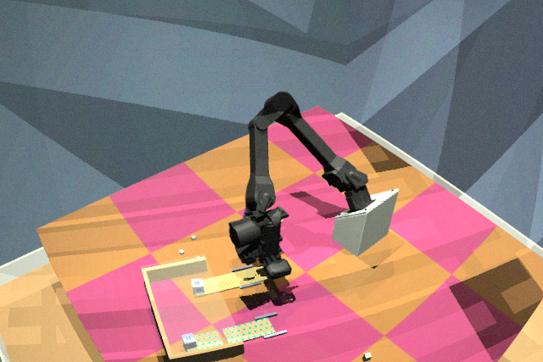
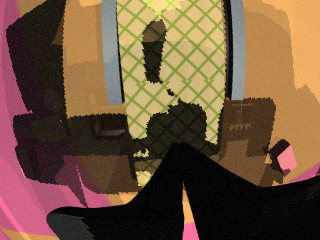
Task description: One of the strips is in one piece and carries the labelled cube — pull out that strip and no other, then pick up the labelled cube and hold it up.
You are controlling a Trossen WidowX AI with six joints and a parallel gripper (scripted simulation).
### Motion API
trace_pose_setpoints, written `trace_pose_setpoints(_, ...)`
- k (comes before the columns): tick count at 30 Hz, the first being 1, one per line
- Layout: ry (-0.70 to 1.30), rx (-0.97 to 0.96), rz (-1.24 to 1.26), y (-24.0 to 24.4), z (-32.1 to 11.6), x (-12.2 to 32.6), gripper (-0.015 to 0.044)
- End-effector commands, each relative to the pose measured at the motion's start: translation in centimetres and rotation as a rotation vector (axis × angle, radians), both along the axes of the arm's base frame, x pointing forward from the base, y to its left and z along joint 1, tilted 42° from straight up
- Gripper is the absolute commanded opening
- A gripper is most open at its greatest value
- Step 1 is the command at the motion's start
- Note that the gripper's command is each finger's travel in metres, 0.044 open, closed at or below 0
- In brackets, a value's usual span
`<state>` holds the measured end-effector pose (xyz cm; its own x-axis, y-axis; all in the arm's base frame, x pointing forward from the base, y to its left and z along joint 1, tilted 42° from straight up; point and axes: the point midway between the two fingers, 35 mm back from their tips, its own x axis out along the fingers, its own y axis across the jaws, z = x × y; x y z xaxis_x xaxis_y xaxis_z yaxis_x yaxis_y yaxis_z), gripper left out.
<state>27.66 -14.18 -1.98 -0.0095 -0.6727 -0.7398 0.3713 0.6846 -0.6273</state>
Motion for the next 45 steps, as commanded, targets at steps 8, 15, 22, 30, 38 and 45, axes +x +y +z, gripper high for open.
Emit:
trace_pose_setpoints(8,0.02,0.004,-0.011,0.4,-0.8,-2.2,0.0)
trace_pose_setpoints(15,0.021,0.004,-0.011,0.7,-1.1,-3.2,0.0)
trace_pose_setpoints(22,0.021,0.004,-0.011,1.1,-1.4,-4.2,0.0)
trace_pose_setpoints(30,0.022,0.005,-0.011,1.4,-1.7,-5.3,0.0)
trace_pose_setpoints(38,0.023,0.005,-0.011,1.8,-2.0,-6.4,0.0)
trace_pose_setpoints(45,0.024,0.005,-0.011,2.1,-2.2,-7.3,0.0)
